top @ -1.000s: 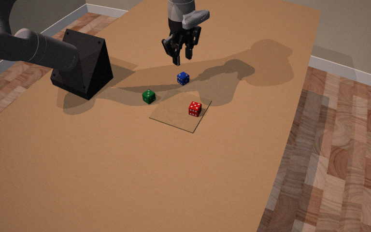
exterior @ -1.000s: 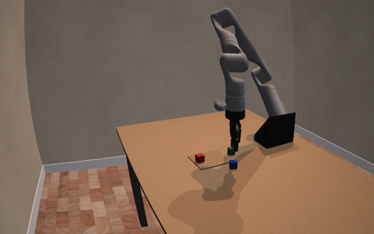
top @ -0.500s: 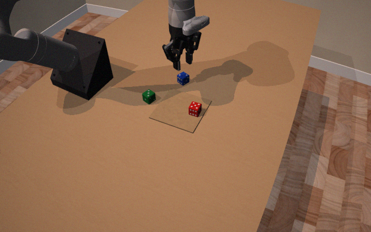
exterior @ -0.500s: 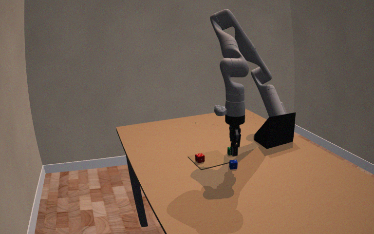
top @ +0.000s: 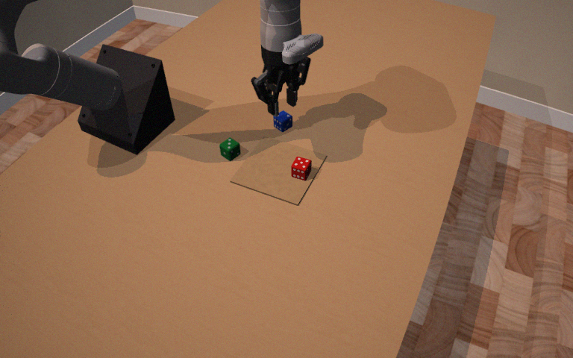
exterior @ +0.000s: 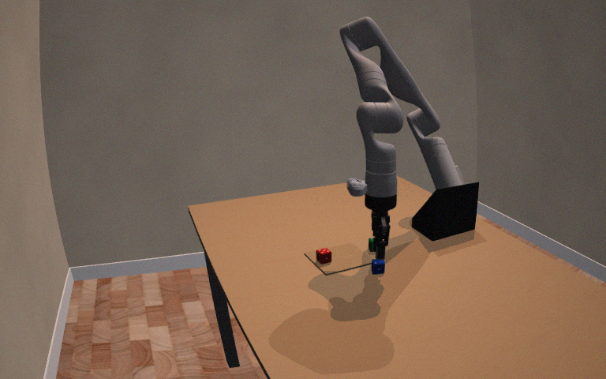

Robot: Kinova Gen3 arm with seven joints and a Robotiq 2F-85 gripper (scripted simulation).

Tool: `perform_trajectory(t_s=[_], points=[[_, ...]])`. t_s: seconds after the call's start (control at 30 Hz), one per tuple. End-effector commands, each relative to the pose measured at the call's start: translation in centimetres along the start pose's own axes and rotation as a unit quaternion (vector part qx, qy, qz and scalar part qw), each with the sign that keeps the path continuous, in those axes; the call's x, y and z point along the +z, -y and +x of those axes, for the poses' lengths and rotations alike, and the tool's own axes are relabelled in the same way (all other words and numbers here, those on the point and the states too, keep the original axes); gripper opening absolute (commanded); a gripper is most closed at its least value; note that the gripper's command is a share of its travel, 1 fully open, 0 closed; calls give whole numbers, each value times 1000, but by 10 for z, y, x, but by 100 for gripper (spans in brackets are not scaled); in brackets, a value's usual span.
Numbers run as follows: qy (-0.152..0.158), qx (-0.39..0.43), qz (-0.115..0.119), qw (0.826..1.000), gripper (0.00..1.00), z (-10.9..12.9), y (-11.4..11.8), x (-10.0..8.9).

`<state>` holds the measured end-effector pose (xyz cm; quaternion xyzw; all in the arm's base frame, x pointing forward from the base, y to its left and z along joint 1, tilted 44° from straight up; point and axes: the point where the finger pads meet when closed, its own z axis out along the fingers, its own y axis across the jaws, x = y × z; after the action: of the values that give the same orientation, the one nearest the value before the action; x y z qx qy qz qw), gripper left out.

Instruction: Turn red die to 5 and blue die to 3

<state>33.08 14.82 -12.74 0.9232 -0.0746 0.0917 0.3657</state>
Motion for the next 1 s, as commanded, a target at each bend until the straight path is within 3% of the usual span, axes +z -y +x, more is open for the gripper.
perform_trajectory(t_s=[0.0, 0.97], points=[[0, 0, -1, 1000, 46, 0, 0, 3], [0, 0, -1, 1000, 46, 0, 0, 7]])
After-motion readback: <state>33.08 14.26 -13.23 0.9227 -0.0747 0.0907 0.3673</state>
